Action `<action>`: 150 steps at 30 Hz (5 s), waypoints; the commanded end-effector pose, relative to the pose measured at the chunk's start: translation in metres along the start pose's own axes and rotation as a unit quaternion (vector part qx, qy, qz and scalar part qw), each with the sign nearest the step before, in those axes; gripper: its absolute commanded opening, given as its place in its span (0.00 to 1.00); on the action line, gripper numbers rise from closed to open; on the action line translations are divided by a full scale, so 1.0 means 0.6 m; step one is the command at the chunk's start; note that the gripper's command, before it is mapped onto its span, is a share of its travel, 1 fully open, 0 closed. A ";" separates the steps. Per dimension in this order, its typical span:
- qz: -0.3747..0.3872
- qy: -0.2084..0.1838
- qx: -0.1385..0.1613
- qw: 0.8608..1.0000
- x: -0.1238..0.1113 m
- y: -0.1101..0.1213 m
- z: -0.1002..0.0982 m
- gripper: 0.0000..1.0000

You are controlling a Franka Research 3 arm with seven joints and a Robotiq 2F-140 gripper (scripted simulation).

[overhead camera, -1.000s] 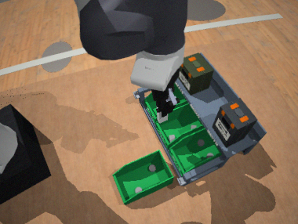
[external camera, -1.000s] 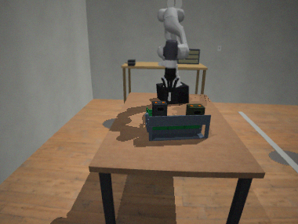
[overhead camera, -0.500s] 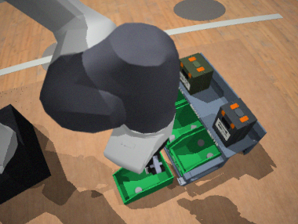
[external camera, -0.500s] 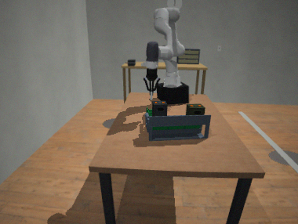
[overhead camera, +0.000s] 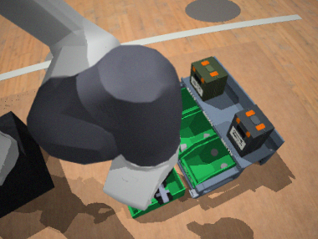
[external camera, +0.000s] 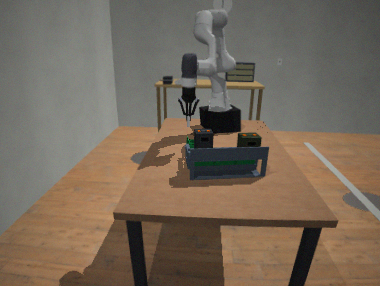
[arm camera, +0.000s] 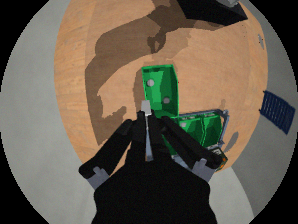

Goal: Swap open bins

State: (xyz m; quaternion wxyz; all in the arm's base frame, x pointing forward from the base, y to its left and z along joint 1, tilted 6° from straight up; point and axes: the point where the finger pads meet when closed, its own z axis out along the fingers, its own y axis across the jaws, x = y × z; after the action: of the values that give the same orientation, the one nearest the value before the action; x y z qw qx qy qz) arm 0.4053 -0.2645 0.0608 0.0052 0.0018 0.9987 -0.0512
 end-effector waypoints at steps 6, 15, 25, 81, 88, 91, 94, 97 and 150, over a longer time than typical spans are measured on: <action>-0.025 -0.004 -0.002 1.000 -0.003 0.000 -0.001 0.00; -0.025 -0.004 -0.002 1.000 -0.003 0.000 -0.001 0.15; -0.025 -0.004 -0.002 1.000 -0.003 0.000 -0.001 0.15; -0.025 -0.004 -0.002 1.000 -0.004 0.000 0.057 0.15; -0.025 -0.004 -0.002 1.000 -0.004 0.000 0.078 0.15; -0.025 -0.004 -0.002 1.000 -0.004 0.000 0.084 0.15; -0.025 -0.004 -0.002 1.000 -0.004 0.000 0.092 0.15; -0.025 -0.004 -0.002 1.000 -0.004 0.000 0.100 0.15; -0.025 -0.004 -0.002 1.000 -0.007 -0.001 0.113 0.15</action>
State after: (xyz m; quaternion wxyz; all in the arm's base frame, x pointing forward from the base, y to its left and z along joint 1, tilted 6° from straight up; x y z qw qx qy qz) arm 0.4096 -0.2719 -0.0063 0.0081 -0.0190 0.9986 -0.0486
